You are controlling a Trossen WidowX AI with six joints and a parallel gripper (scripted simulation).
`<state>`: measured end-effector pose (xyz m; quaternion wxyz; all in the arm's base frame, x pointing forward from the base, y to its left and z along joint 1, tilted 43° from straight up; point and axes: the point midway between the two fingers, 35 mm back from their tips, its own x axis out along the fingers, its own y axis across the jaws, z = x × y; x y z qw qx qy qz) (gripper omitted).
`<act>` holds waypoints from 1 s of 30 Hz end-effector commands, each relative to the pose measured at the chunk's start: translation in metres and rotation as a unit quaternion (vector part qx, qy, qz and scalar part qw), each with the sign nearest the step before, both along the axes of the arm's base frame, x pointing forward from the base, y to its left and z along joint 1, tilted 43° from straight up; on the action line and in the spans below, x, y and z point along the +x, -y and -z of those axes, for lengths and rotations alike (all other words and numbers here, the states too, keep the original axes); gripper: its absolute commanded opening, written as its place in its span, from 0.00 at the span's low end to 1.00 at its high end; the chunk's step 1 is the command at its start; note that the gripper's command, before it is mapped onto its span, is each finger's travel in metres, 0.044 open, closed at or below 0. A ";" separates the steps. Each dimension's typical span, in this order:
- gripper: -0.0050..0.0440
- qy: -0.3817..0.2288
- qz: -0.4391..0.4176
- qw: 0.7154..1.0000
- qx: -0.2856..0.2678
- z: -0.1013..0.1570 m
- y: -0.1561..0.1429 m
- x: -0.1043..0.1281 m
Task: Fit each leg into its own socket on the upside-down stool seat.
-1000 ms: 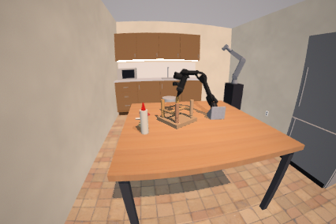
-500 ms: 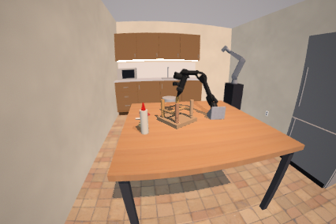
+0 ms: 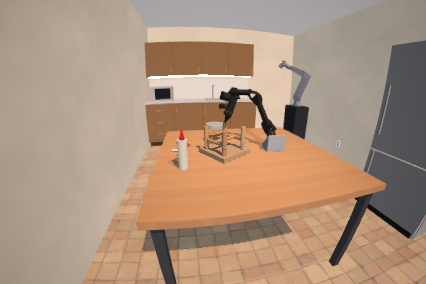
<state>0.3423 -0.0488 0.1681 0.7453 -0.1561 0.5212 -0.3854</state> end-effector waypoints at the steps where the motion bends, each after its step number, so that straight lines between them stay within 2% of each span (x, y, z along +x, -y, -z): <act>1: 0.10 -0.027 0.024 0.999 0.000 0.020 0.016 -0.003; 30: 0.10 -0.006 0.005 1.000 0.000 -0.013 -0.012 0.004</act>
